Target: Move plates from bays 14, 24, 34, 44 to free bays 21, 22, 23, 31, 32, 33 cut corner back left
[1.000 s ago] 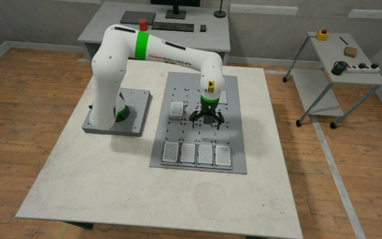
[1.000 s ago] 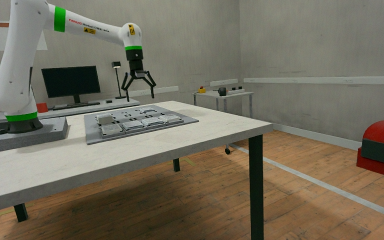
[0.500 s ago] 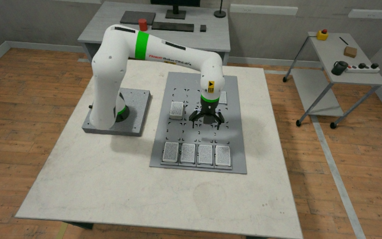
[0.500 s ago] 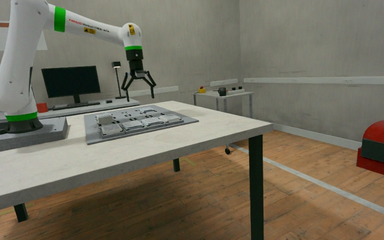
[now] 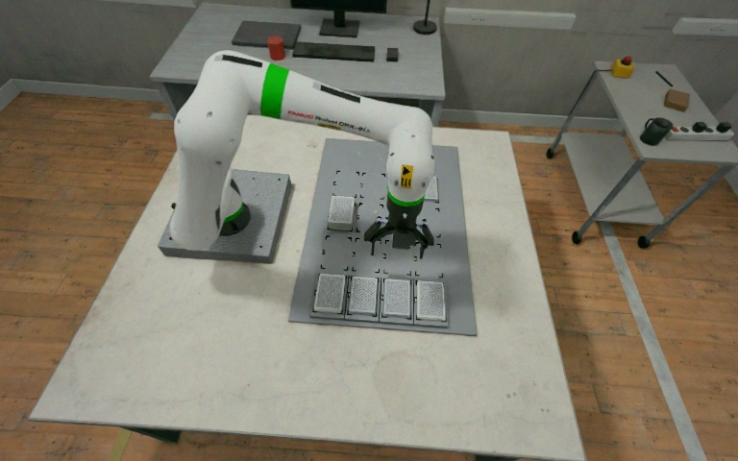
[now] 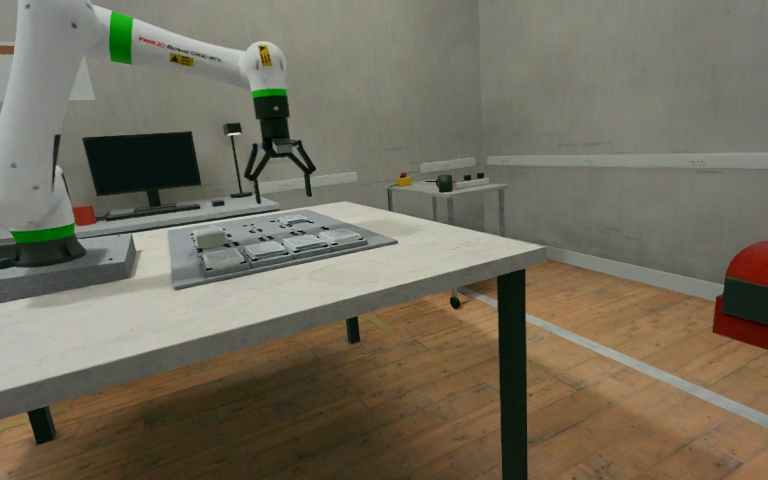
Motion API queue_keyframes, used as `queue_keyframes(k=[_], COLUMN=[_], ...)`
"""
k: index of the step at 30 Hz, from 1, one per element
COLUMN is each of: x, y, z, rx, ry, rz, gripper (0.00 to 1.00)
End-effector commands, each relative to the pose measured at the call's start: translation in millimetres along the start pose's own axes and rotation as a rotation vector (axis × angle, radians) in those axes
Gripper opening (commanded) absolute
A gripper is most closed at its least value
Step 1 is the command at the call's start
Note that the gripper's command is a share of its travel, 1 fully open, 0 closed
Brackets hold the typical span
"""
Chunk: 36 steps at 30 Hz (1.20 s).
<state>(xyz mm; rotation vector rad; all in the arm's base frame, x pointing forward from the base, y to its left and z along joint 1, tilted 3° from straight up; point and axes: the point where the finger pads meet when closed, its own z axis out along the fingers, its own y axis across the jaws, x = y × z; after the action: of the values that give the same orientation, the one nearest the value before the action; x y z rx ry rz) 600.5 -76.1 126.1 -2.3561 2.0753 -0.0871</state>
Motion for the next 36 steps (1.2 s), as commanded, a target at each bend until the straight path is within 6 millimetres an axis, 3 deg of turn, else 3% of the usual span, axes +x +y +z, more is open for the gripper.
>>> queue_keyframes(k=[1, 36], x=[11.3, 131.5], y=[-0.6, -0.5], z=[-1.9, -12.6], rx=[0.002, 0.002], ry=[0.000, 0.001], rz=[0.000, 0.000], gripper=[1.00, 1.00])
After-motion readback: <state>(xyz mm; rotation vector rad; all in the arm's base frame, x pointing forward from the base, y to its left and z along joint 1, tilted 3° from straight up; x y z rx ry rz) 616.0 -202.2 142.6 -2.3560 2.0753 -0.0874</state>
